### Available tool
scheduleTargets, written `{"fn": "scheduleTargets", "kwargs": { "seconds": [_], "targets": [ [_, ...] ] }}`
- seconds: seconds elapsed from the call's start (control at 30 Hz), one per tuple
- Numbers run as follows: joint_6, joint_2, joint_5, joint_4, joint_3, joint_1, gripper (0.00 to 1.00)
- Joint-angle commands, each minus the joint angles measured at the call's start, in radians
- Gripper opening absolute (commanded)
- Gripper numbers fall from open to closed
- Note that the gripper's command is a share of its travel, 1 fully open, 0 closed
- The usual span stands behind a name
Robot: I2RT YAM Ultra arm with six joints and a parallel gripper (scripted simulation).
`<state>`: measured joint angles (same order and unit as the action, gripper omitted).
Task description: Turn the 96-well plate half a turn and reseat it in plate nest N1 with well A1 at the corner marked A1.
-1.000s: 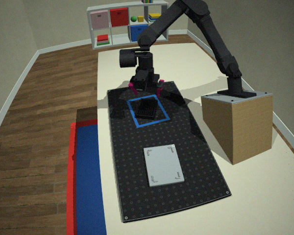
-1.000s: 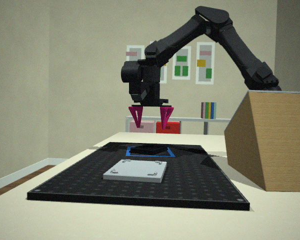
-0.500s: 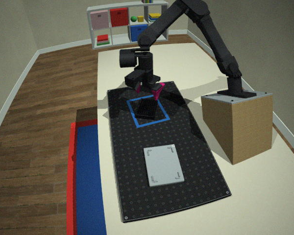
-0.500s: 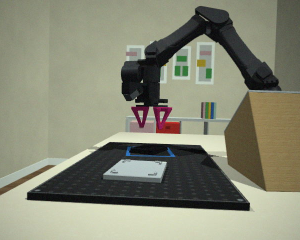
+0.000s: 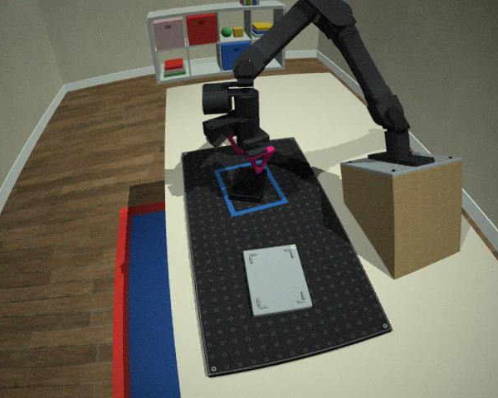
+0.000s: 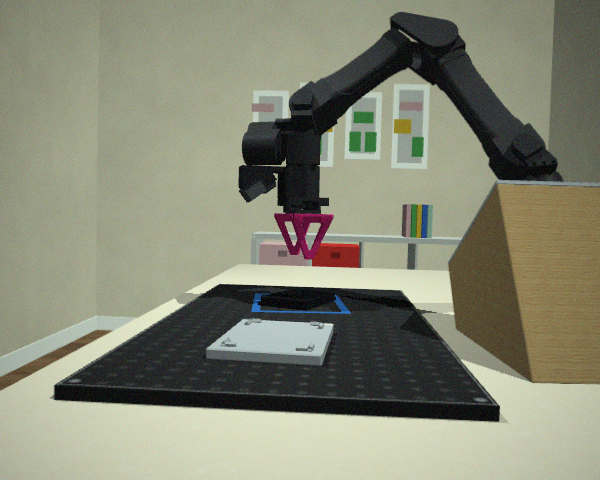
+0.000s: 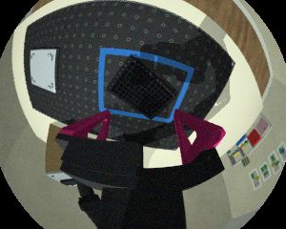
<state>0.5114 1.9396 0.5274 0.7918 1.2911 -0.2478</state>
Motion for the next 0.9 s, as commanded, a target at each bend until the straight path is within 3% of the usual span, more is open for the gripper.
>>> {"fn": "scheduleTargets", "kwargs": {
  "seconds": [0.0, 0.6, 0.87],
  "targets": [
    [-0.164, -0.011, 0.000, 0.000, 0.006, 0.012, 1.00],
    [-0.697, -0.011, 0.000, 0.000, 0.006, 0.011, 1.00],
    [-0.701, -0.011, 0.000, 0.000, 0.007, 0.012, 1.00]
  ]
}}
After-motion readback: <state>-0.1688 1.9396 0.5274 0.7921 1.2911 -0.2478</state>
